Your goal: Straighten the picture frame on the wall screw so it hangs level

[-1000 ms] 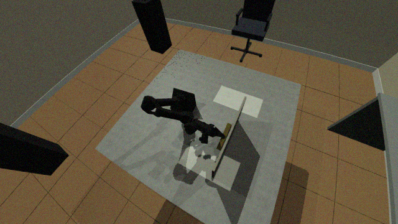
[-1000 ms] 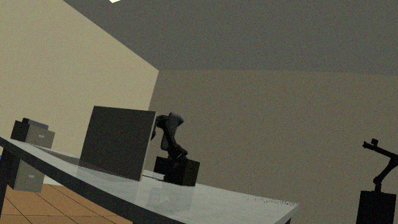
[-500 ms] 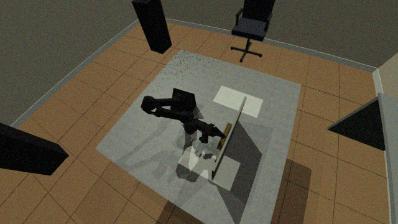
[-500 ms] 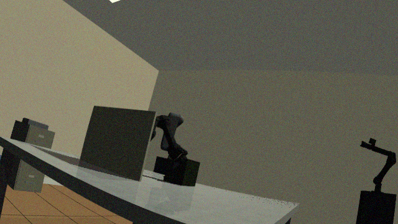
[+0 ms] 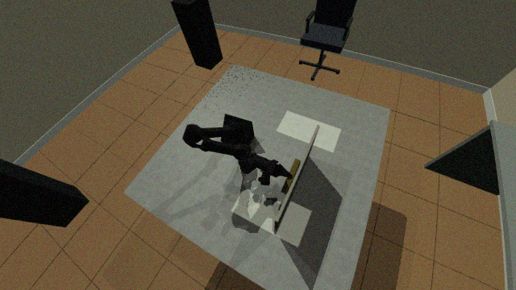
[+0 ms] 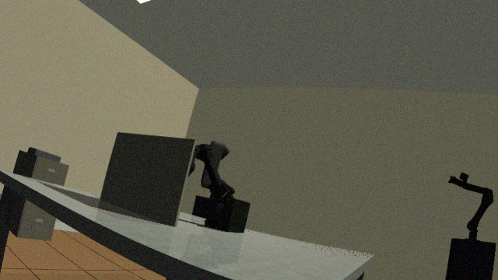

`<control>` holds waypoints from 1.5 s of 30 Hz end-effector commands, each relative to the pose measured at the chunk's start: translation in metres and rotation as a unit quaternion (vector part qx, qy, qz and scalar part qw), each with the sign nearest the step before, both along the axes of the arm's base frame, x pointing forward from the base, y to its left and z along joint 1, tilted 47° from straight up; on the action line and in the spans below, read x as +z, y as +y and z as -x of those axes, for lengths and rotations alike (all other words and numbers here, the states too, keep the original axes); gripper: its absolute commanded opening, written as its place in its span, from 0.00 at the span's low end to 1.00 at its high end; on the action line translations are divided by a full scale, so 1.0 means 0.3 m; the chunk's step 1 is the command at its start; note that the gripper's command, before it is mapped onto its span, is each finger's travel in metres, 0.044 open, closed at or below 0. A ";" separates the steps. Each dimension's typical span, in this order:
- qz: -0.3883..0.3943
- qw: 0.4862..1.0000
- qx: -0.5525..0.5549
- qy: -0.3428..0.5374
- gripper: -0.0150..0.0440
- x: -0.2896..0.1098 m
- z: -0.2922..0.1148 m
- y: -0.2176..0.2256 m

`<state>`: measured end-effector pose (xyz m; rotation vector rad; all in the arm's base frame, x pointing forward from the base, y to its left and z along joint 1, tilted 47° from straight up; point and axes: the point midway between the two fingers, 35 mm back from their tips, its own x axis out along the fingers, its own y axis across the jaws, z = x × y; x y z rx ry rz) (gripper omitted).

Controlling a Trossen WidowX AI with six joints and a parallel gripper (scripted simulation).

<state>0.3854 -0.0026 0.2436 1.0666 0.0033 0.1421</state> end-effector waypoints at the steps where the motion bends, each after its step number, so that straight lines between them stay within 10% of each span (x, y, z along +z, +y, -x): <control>1: 0.001 1.000 0.005 -0.004 0.25 0.005 0.000 0.012; 45: 0.001 1.000 0.005 -0.004 0.25 -0.011 -0.003 0.004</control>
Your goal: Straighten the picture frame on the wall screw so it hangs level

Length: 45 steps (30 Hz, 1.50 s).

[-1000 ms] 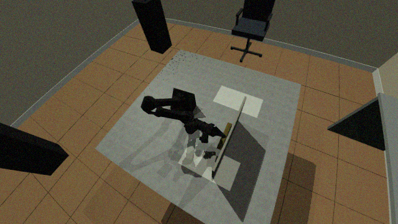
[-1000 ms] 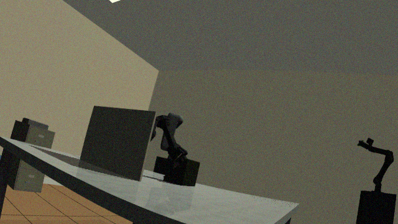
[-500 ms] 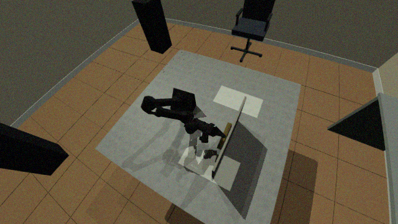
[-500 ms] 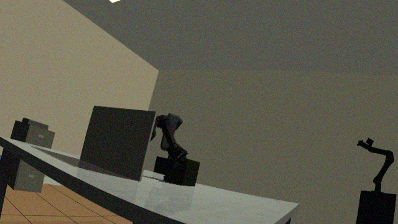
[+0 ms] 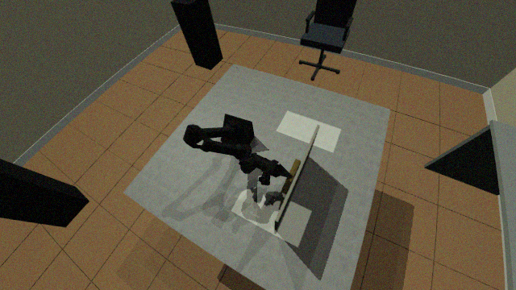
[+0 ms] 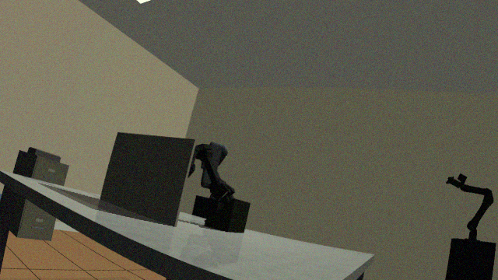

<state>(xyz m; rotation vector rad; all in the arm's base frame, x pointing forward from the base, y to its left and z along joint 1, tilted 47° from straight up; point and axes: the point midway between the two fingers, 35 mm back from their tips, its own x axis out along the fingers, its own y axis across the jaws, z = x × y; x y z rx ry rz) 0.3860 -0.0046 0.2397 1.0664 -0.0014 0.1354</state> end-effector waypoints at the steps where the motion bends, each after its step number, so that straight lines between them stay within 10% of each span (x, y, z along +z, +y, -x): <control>1: 0.001 1.000 0.009 -0.004 0.25 0.001 0.000 0.010; 45: 0.070 0.997 -0.002 -0.009 0.25 -0.009 0.000 0.005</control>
